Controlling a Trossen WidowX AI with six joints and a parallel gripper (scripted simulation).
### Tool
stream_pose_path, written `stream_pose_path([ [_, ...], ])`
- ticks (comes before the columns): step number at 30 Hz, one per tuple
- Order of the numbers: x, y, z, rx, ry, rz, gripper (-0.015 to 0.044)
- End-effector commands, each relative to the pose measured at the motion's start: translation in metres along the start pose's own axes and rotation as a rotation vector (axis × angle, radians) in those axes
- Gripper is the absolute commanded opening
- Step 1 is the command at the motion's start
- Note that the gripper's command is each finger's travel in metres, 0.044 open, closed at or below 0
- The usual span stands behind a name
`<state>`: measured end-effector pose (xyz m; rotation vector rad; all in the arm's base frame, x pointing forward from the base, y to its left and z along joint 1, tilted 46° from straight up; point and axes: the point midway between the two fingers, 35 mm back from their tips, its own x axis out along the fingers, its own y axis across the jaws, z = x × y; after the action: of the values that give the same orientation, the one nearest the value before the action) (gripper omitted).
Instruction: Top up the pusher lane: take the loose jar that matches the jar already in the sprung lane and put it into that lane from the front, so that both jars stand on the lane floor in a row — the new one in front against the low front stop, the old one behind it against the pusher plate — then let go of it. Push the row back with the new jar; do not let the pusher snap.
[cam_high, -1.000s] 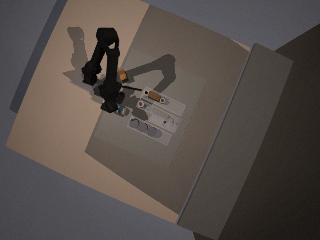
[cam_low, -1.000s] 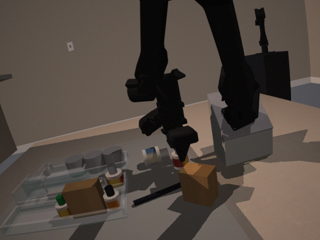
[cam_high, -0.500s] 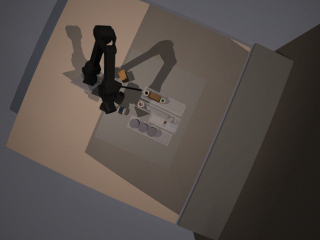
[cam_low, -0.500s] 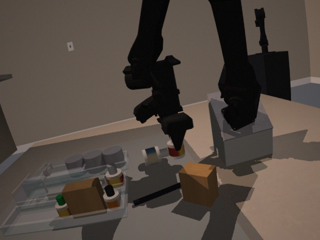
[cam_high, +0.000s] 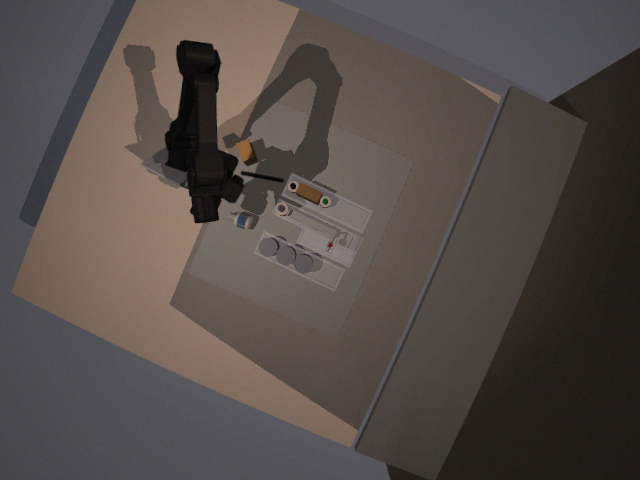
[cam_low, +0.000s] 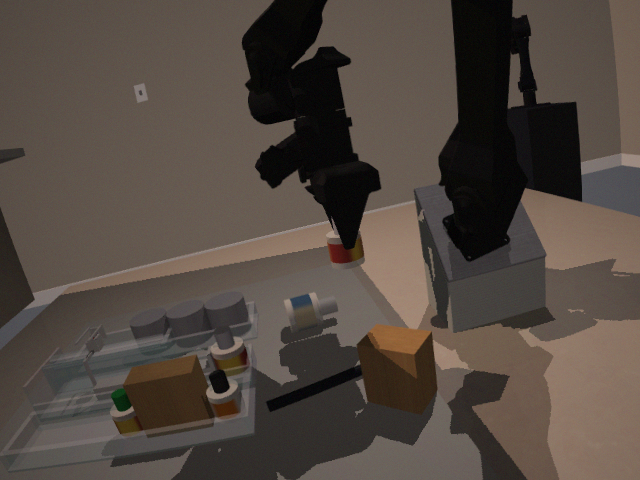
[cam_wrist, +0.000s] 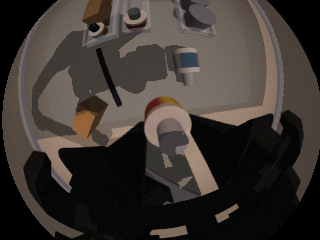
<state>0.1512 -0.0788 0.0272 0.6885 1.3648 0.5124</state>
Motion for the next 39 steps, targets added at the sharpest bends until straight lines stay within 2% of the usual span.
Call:
stream_pose_path([
  [1, 0.000, 0.000, 0.009, 0.002, 0.006, -0.007, 0.0000],
  [24, 0.047, 0.025, 0.119, 0.029, 0.001, 0.001, 0.0000],
  [39, 0.074, 0.027, 0.121, 0.029, 0.001, 0.005, 0.0000],
])
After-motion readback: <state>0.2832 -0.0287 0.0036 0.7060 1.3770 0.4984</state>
